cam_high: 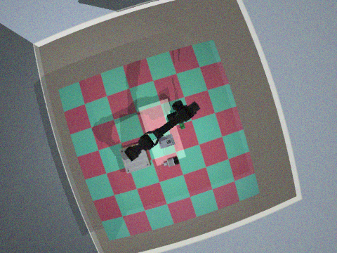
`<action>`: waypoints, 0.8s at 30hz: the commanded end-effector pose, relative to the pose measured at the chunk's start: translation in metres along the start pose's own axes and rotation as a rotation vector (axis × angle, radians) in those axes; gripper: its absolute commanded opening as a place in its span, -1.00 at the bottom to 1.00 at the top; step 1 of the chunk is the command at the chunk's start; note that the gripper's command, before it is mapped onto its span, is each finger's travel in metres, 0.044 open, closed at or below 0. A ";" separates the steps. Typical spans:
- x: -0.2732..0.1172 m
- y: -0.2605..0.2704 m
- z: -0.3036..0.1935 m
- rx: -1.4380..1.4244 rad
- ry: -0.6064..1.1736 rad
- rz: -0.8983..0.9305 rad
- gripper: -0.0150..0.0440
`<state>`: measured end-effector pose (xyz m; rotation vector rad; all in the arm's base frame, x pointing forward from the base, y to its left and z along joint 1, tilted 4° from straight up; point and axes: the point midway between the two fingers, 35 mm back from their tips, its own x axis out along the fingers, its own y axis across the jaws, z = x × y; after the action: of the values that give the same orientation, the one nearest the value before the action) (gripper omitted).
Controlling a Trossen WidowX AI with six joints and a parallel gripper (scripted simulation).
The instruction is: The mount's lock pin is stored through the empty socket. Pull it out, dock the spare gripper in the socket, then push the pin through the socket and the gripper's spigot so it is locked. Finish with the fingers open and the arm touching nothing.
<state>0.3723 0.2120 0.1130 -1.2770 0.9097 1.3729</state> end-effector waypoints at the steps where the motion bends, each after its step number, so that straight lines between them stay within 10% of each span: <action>1: 0.029 0.008 -0.004 0.000 0.010 0.025 0.12; 24: 0.062 0.008 -0.008 0.000 0.010 0.025 0.12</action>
<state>0.3720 0.2145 0.0581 -1.2774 0.9227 1.3863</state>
